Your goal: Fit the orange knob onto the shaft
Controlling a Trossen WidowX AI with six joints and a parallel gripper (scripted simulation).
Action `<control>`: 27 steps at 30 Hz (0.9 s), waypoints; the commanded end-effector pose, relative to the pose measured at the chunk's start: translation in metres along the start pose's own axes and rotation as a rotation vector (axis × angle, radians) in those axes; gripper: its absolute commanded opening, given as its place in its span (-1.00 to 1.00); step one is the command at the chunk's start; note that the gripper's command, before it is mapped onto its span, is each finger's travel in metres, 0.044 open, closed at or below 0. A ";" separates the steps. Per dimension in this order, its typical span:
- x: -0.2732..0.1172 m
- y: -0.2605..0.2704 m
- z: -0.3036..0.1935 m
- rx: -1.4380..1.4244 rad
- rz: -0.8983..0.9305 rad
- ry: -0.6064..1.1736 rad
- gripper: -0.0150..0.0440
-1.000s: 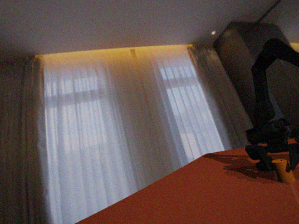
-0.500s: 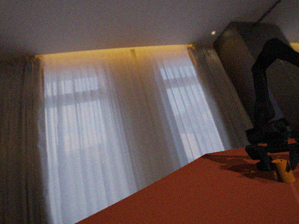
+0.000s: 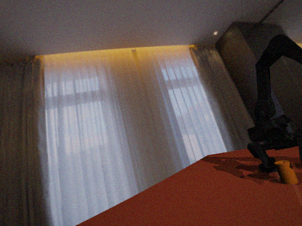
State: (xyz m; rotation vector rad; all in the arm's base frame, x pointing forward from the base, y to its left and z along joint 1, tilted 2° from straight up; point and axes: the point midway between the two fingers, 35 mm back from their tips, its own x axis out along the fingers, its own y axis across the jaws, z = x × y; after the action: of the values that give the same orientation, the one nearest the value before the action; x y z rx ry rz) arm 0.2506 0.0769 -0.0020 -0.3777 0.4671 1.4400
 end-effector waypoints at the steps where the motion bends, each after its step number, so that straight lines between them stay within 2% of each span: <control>1: -0.024 -0.005 0.036 -0.031 -0.018 0.005 1.00; 6: -0.035 -0.002 0.052 -0.031 -0.017 0.006 1.00; 8: -0.032 0.000 0.052 -0.020 0.014 0.071 1.00; 13: -0.026 0.006 0.052 0.017 0.106 0.562 1.00; 16: -0.036 0.002 0.064 0.000 0.036 0.852 1.00; 18: -0.043 -0.001 0.072 -0.017 -0.025 0.966 1.00; 27: -0.044 -0.002 0.074 -0.019 -0.033 0.980 1.00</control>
State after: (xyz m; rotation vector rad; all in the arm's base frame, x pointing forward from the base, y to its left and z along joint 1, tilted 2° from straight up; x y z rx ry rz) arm 0.2542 0.0781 0.0821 -1.1006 1.2132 1.1627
